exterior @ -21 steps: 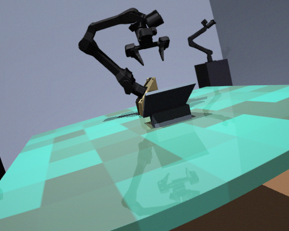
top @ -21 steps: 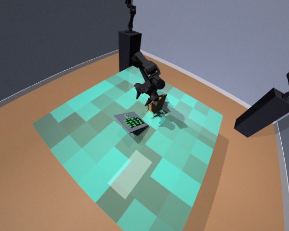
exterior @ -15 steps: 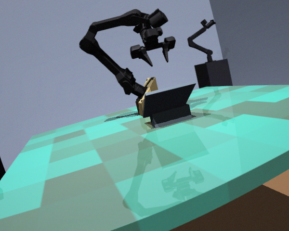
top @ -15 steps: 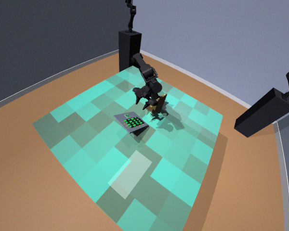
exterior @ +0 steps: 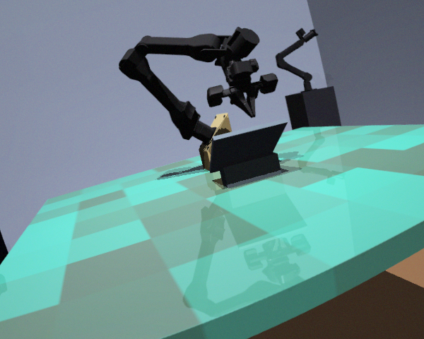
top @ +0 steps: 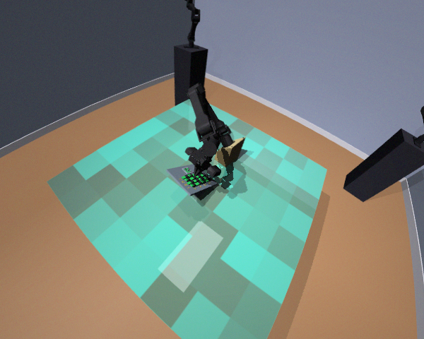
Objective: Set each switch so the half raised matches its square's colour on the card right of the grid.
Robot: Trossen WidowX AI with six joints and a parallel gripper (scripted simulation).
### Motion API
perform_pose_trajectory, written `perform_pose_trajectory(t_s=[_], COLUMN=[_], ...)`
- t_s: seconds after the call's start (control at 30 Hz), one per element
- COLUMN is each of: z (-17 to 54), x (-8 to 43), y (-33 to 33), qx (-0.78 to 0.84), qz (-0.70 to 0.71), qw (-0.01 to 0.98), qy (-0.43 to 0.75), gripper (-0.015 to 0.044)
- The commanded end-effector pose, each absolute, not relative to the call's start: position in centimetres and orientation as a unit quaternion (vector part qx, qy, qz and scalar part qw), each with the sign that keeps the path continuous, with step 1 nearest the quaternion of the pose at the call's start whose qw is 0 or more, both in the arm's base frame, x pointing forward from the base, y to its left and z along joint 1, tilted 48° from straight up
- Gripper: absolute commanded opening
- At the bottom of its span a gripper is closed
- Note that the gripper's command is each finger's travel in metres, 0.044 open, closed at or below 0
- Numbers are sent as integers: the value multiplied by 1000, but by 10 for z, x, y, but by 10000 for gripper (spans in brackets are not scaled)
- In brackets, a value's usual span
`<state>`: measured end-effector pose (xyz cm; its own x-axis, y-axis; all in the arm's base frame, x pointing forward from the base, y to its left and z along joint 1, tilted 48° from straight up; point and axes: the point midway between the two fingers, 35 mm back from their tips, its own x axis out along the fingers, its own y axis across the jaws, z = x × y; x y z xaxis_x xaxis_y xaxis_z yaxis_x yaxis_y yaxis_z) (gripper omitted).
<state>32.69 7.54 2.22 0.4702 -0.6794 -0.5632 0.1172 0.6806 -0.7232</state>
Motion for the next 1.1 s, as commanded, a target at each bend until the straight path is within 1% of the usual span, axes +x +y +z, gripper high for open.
perform_pose_trajectory(t_s=[0.0,1.07], z=[15,2], x=[329,340], y=[64,47], qx=[-320,-320], qz=[-251,-251], qw=[796,796], qy=[449,448], gripper=[0,0])
